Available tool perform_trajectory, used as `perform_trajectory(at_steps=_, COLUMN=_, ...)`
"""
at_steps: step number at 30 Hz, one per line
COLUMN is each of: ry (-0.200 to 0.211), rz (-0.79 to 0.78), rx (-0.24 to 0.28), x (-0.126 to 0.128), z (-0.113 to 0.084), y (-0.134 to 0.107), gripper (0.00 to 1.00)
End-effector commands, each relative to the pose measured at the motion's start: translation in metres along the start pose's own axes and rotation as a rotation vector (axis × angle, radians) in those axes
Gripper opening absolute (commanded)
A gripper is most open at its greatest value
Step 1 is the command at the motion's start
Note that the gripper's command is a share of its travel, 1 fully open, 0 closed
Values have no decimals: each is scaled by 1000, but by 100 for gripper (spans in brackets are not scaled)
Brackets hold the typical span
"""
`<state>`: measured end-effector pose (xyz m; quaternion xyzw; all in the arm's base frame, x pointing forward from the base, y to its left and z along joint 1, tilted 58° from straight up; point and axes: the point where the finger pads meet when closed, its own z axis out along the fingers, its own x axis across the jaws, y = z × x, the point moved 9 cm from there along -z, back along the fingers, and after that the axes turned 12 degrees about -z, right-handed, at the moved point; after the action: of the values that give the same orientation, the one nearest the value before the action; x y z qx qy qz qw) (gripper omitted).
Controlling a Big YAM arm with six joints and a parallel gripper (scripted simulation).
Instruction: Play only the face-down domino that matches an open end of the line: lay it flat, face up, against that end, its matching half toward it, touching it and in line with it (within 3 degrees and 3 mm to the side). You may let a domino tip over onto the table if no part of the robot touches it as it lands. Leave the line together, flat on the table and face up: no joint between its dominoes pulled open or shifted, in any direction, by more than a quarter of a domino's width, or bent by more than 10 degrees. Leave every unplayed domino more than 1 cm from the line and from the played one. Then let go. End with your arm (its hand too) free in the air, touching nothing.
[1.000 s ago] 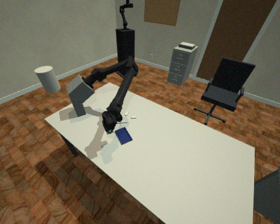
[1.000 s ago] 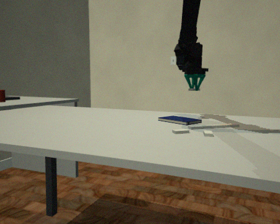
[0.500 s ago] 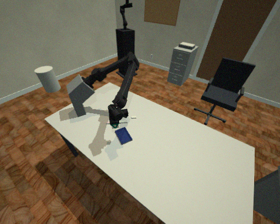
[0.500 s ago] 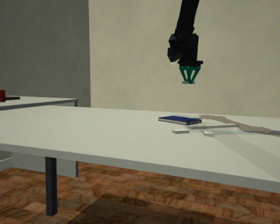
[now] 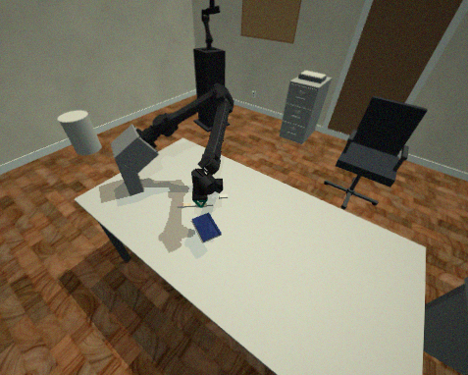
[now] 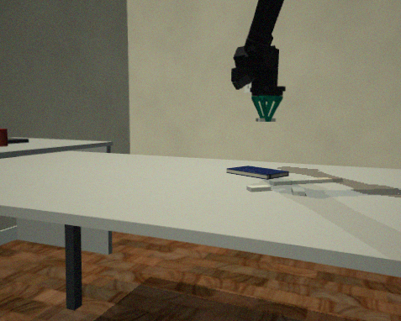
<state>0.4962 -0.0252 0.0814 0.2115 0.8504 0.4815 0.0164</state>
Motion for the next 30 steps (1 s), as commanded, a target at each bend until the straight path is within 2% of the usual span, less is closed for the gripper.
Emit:
perform_trajectory(at_steps=1, ry=2, rz=-1, rx=0, x=18, z=5, y=24, gripper=21)
perform_trajectory(at_steps=6, ry=11, rz=21, rx=2, x=43, z=12, y=52, gripper=21)
perform_trajectory(at_steps=14, ry=15, rz=11, rx=1, x=47, z=9, y=50, gripper=21)
perform_trajectory(at_steps=23, ry=11, rz=3, rx=-3, x=94, z=25, y=100, gripper=21)
perform_trajectory(at_steps=30, ry=11, rz=3, rx=-3, x=94, z=25, y=100, gripper=21)
